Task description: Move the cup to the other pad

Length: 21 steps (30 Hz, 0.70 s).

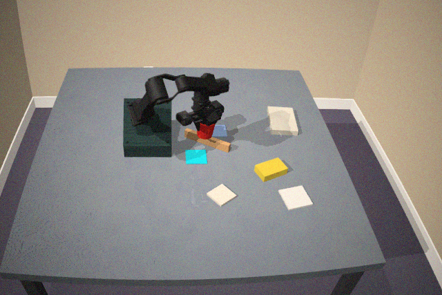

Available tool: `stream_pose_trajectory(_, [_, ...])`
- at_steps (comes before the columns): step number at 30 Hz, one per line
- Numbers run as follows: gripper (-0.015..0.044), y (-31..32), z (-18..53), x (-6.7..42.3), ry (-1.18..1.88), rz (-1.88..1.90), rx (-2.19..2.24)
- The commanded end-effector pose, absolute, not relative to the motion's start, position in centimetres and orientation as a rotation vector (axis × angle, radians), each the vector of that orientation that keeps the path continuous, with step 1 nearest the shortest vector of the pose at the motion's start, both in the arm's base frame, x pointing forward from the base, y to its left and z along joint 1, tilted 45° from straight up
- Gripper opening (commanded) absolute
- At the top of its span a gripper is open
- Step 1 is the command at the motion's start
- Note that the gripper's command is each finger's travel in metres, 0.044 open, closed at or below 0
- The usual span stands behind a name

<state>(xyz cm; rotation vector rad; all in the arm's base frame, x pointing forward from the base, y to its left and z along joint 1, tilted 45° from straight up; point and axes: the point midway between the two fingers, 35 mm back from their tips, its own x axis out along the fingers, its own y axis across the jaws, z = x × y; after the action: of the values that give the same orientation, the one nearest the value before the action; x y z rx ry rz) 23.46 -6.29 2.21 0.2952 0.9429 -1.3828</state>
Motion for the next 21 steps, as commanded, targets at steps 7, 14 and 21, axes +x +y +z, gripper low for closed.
stream_pose_trajectory(7, [0.0, -7.1, 3.3, 22.4, 0.943, -1.382, 0.288])
stream_pose_trajectory(14, [0.0, -7.7, 4.0, 21.7, 0.943, -1.382, 0.288])
stream_pose_trajectory(21, [0.0, -8.3, 4.7, 21.0, 0.943, -1.382, 0.287])
